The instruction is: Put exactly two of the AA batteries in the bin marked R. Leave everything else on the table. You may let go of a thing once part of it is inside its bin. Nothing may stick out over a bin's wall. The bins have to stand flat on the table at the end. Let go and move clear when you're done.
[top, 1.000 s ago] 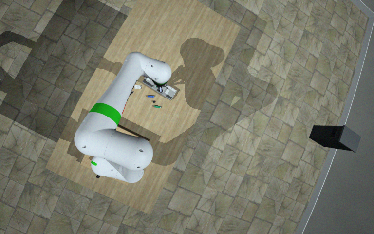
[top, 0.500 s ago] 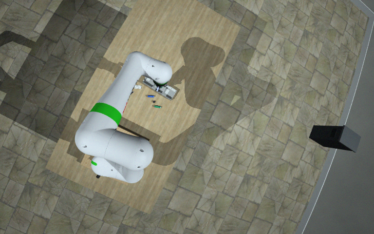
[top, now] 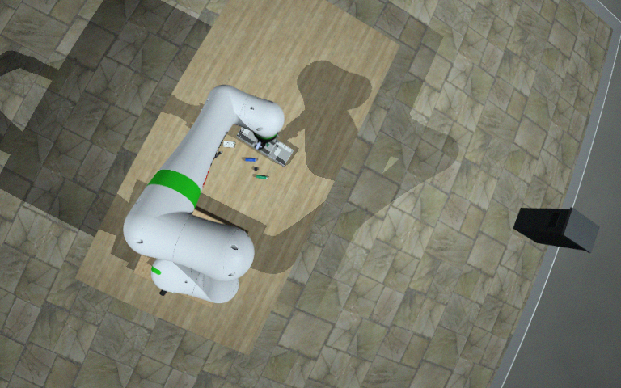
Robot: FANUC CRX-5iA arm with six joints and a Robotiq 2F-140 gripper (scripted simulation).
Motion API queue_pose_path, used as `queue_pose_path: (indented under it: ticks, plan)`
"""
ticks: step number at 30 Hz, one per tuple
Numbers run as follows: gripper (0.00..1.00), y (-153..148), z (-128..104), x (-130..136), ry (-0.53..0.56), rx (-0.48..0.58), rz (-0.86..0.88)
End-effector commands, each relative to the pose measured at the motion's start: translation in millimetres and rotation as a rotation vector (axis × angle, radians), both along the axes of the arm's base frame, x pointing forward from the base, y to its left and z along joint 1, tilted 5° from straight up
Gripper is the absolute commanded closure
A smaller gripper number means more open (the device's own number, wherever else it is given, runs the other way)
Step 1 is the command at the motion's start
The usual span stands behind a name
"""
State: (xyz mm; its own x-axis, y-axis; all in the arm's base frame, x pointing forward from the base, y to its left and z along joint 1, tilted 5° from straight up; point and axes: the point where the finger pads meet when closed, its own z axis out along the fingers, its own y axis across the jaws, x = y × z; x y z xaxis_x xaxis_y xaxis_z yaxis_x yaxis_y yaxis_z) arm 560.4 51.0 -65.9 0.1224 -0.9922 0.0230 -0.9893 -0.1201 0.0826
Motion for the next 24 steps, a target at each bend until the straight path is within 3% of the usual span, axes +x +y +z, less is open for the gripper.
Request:
queue_pose_path:
  ticks: [1,12,24]
  plan:
    - [0.95,0.2,0.2,0.2,-0.001,-0.001,-0.002]
    - [0.95,0.1,-5.8,-0.2,-0.001,-0.001,-0.002]
    - [0.95,-0.7,-29.7,-2.1,-0.001,-0.001,-0.002]
